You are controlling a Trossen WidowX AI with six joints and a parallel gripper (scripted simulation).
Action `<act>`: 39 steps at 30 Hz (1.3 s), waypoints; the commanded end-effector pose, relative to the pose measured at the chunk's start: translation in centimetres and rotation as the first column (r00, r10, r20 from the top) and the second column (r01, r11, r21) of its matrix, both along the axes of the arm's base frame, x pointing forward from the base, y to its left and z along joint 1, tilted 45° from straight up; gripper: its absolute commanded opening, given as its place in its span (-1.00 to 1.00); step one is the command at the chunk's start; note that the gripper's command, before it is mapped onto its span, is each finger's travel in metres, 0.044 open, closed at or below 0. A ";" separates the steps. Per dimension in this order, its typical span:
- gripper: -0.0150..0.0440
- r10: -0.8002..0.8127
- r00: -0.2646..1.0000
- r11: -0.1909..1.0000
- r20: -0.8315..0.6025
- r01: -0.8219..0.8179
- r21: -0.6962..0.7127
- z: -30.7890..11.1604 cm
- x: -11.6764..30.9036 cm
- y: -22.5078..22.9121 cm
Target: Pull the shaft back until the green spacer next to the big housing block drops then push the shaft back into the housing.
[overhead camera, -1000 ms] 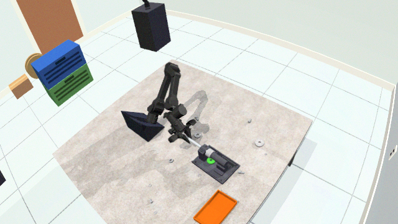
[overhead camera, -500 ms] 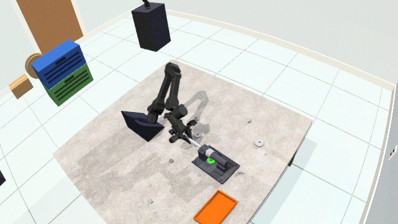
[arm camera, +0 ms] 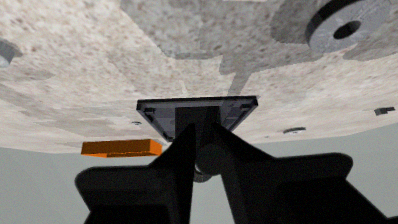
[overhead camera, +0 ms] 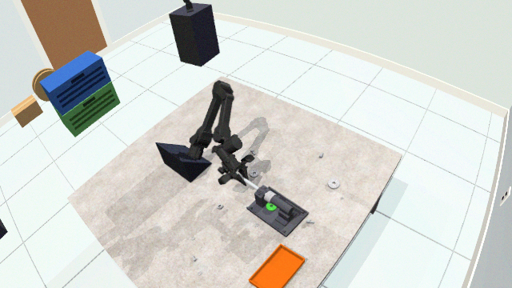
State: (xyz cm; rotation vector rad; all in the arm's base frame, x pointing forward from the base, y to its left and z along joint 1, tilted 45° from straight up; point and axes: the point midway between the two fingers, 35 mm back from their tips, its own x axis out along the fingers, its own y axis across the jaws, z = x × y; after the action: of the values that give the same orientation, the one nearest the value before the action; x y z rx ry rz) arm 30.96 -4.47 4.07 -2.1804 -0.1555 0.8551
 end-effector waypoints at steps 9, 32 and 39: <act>-0.49 -0.005 1.000 1.000 0.006 0.005 -0.004 0.2 0.7 -0.3; -0.49 -0.005 1.000 1.000 0.006 0.005 -0.004 0.2 1.6 -0.4; -0.49 -0.005 1.000 1.000 0.007 0.005 -0.004 0.2 1.8 -0.5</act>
State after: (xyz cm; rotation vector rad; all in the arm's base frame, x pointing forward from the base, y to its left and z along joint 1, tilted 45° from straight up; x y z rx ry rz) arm 32.39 -4.74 4.04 -2.1806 -0.1554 0.8536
